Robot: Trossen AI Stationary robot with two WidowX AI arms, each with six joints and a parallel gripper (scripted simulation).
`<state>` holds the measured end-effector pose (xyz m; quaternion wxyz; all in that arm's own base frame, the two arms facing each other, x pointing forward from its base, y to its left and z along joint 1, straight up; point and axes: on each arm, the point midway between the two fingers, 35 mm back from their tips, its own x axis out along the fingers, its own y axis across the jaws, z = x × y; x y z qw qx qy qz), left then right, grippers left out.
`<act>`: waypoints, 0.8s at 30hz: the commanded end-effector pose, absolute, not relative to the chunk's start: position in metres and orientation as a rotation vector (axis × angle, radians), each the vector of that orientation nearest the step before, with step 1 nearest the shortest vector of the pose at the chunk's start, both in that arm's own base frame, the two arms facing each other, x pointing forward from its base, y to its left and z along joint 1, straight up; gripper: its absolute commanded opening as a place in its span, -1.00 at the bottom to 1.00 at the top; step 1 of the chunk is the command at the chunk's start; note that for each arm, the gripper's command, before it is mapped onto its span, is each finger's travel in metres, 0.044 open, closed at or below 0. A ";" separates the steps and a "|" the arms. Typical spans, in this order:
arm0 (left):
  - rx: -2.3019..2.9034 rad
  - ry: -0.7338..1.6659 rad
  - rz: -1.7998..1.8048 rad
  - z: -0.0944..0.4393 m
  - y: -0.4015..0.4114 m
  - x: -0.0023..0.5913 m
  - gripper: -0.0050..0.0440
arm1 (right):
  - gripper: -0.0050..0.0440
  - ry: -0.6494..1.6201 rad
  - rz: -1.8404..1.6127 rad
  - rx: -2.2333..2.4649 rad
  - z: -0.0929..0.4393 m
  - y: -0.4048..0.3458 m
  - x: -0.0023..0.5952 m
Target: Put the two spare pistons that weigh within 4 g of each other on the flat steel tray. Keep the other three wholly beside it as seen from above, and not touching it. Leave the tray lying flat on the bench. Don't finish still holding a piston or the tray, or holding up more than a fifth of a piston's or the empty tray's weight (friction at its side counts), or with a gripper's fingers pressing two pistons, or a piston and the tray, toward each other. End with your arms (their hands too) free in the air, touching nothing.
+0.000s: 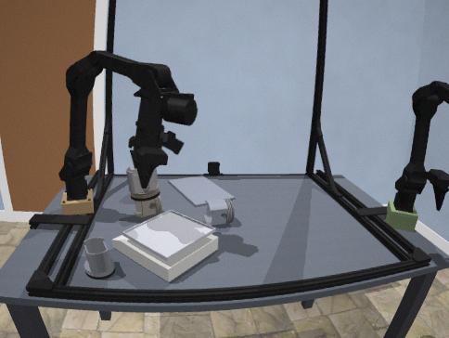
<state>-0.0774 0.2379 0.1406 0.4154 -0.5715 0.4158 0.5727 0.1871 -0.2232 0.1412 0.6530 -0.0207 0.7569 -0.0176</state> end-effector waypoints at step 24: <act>-1.436 1.044 1.436 0.141 0.238 -0.077 1.00 | -0.15 1.545 -0.523 0.494 0.144 -0.223 0.186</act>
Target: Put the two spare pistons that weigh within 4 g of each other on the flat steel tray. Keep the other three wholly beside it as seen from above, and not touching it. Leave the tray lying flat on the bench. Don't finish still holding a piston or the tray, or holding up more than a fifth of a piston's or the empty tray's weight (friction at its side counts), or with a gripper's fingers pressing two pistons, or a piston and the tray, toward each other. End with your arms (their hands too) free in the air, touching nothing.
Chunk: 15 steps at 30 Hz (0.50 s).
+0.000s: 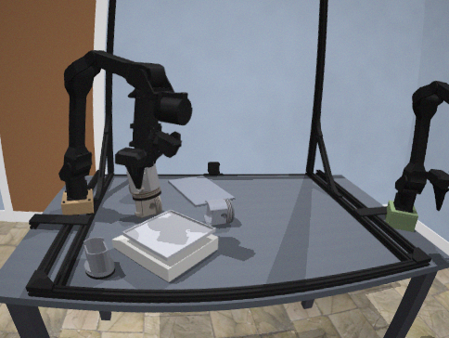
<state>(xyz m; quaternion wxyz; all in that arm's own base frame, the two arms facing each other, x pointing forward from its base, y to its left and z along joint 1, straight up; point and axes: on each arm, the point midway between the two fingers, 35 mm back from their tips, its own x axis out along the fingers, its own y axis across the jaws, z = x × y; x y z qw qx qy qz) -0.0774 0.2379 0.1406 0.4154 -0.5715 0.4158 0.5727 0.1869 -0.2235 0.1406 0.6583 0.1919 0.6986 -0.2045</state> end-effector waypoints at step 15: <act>-1.436 1.044 1.436 0.141 0.238 -0.077 1.00 | -0.15 1.520 -0.489 0.478 0.144 -0.200 0.212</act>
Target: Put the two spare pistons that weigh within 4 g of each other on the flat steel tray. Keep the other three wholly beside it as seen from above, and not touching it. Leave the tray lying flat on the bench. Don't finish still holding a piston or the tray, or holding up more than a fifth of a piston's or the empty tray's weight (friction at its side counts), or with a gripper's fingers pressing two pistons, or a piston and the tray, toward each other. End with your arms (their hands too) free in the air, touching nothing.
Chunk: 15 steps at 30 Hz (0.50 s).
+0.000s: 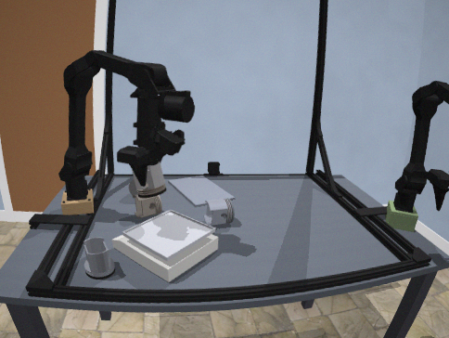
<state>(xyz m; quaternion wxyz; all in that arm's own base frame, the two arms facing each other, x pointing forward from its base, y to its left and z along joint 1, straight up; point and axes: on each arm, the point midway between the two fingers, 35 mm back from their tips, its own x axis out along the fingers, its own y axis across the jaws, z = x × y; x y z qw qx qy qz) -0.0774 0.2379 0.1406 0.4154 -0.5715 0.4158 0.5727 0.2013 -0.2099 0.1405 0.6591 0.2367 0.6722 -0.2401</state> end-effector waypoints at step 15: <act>-1.436 1.044 1.436 0.141 0.238 -0.077 1.00 | -0.15 1.560 -0.217 0.207 0.144 -0.156 0.260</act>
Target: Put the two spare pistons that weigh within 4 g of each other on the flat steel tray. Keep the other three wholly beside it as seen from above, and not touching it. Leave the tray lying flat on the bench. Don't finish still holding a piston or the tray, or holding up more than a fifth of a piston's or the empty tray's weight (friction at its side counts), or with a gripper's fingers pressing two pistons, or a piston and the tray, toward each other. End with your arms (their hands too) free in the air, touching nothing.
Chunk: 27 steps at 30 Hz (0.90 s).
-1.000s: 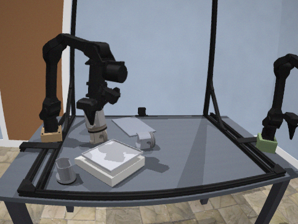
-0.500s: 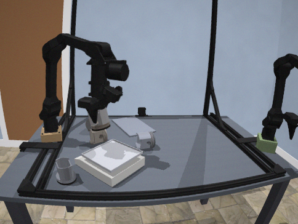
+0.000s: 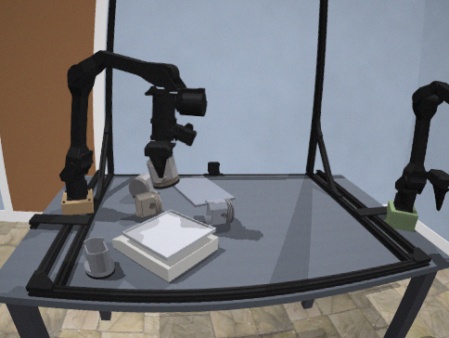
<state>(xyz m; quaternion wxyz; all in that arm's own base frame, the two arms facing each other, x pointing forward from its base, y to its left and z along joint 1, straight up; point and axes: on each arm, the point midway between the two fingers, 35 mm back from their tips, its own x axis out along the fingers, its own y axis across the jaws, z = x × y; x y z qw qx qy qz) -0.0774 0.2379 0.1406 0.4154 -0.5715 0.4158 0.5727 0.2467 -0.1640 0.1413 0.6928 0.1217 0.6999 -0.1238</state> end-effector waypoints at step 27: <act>-1.436 1.044 1.436 0.141 0.238 -0.077 1.00 | -0.15 1.567 0.004 -0.012 0.144 -0.078 0.344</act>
